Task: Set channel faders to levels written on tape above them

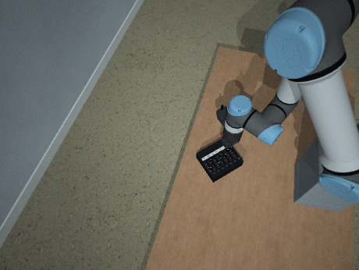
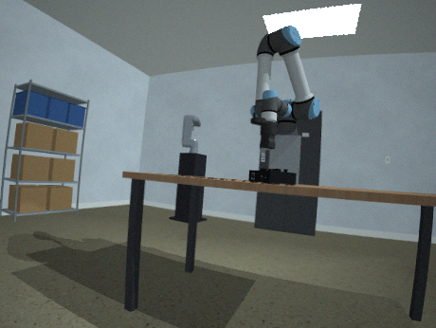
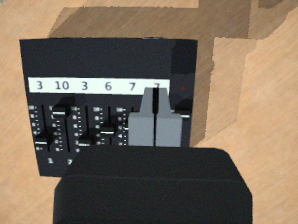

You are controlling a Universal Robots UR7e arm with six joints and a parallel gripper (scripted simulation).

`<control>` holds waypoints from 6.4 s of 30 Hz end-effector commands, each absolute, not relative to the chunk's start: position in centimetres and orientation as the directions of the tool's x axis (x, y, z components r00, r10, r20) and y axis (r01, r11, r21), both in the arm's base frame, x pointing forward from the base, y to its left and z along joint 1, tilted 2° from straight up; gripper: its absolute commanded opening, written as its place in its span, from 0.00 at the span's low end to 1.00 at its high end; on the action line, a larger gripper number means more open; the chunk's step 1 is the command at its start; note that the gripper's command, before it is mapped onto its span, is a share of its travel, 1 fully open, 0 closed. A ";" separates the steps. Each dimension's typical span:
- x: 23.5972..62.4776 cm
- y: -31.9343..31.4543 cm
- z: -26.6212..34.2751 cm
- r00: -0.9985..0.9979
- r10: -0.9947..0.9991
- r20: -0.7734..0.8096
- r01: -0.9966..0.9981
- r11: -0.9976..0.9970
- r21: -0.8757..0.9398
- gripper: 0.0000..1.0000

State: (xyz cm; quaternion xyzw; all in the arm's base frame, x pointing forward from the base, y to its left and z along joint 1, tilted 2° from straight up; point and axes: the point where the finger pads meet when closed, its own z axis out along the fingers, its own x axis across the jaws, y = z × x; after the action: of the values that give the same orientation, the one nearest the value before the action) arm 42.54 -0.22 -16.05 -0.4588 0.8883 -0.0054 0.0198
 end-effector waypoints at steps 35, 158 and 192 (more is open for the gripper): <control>42.6 -0.3 -17.6 -0.578 -0.816 -0.031 -0.815 0.579 -0.029 0.00; 42.4 -0.1 -19.6 -0.578 -0.816 -0.031 -0.815 0.579 -0.029 0.00; 41.2 0.8 -19.7 -0.578 -0.816 -0.031 -0.815 0.579 -0.029 0.00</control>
State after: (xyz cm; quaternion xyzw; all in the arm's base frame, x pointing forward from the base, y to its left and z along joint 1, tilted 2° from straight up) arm 41.24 0.71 -19.69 -0.4589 0.8882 -0.0058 0.0201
